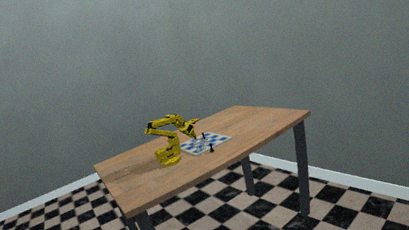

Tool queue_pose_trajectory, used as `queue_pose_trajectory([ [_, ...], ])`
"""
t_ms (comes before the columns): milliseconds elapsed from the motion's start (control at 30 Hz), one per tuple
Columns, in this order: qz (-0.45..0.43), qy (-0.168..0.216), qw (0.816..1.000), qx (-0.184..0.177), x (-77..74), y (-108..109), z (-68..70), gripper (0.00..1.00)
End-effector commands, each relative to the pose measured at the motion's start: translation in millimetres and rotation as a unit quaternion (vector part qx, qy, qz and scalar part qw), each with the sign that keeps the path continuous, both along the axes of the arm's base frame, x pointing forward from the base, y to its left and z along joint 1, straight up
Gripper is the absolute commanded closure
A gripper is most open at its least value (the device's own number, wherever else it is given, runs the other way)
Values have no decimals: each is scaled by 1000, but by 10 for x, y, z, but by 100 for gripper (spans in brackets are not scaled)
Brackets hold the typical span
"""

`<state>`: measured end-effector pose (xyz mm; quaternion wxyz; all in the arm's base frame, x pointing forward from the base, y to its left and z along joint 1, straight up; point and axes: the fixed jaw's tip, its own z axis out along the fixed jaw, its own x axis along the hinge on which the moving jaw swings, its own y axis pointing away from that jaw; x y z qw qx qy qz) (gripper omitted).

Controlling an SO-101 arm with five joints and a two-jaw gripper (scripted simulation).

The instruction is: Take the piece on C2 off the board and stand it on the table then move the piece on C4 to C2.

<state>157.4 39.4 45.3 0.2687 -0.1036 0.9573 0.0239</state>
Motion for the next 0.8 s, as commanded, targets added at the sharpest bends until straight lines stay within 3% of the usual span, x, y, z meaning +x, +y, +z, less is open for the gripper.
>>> queue_pose_trajectory([
  [0, 6, 3, 1000, 0, -21, 17, -34, 100],
  [767, 6, 3, 1000, 0, -12, 18, -19, 100],
])
